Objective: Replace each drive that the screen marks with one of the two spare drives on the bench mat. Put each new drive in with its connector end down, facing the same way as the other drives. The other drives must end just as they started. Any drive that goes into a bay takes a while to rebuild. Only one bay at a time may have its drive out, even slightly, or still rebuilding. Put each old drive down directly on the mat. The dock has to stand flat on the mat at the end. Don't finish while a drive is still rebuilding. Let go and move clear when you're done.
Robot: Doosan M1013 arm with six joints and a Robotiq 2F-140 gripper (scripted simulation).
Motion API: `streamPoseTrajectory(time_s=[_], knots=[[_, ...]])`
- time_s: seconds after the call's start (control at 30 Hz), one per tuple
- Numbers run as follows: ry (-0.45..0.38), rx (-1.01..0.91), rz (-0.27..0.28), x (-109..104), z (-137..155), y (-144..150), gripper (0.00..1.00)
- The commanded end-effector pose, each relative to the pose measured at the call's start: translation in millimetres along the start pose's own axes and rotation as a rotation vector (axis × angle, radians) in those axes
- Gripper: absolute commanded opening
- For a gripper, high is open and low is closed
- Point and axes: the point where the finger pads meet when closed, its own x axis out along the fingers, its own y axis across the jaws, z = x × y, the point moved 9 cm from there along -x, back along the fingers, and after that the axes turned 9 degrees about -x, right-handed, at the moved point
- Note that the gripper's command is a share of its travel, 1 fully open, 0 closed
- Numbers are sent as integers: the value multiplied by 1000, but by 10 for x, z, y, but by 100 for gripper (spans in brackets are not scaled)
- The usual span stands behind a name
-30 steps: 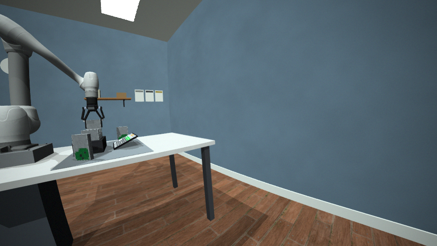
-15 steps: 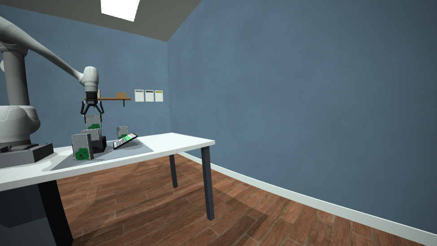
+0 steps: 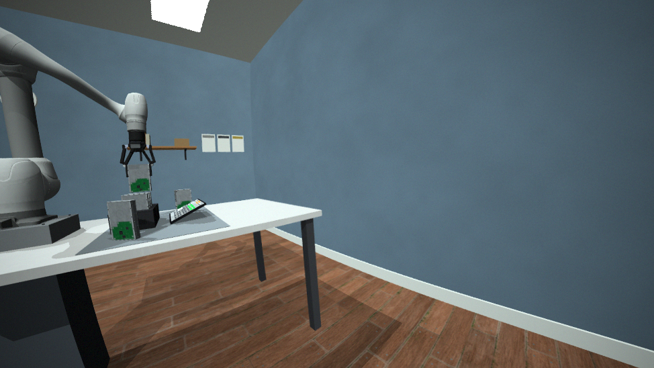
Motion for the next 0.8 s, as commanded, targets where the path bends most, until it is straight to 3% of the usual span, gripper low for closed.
streamPoseTrajectory(time_s=[0.0,0.77], knots=[[0,0,-1,-70,0,-3,10],[0,0,-1,-217,0,-3,10]])
